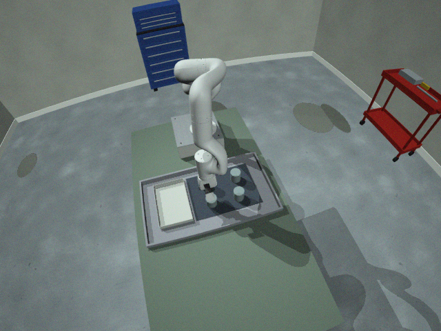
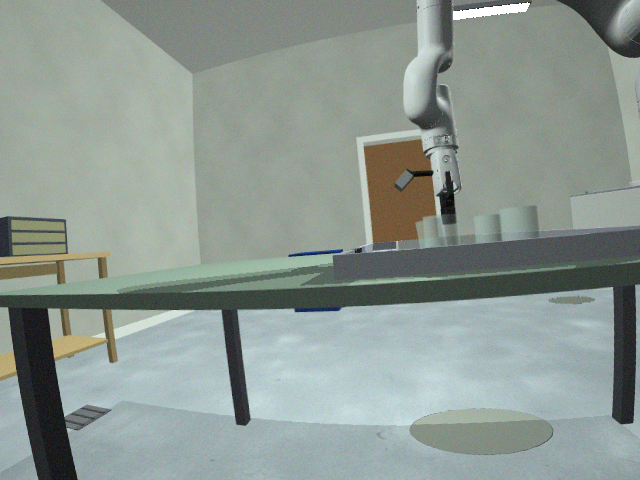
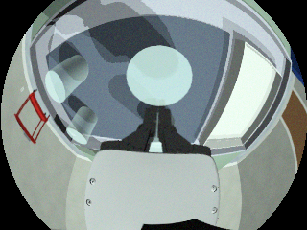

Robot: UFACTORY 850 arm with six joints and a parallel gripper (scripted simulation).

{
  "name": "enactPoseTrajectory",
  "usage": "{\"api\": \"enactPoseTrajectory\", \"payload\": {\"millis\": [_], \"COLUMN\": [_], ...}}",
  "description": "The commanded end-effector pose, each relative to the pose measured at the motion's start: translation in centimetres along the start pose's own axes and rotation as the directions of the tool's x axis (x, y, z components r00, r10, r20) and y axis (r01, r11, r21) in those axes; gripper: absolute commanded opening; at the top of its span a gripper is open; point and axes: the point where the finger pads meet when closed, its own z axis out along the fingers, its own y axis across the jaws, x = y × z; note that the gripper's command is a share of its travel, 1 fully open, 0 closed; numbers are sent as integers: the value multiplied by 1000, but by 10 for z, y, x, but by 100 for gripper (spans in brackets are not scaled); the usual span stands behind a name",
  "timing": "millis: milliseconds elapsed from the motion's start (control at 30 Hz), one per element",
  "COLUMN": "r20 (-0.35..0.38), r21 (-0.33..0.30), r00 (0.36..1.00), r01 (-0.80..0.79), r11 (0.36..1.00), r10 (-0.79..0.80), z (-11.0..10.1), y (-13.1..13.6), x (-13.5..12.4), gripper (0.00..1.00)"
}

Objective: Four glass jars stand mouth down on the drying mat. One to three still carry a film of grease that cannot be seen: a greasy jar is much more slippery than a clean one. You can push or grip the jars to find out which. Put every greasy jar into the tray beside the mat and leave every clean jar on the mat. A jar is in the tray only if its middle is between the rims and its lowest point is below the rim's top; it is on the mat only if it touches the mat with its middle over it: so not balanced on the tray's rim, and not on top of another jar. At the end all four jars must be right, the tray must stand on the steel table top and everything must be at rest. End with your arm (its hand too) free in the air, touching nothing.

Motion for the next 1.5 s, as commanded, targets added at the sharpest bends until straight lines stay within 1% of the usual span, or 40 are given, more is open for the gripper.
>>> {"api": "enactPoseTrajectory", "payload": {"millis": [0,1033,1300,1367,1467], "r20": [-2,-2,-2,-2,-2], "r21": [-1,-1,-1,-1,-1], "r00": [1000,1000,1000,1000,1000], "r01": [0,0,0,0,0], "r11": [1000,1000,1000,1000,1000], "r10": [0,0,0,0,0], "z": [-1,-4,2,2,4], "y": [0,0,0,0,0], "x": [2,5,-14,-14,-21], "gripper": [0,0,0,0,0]}}
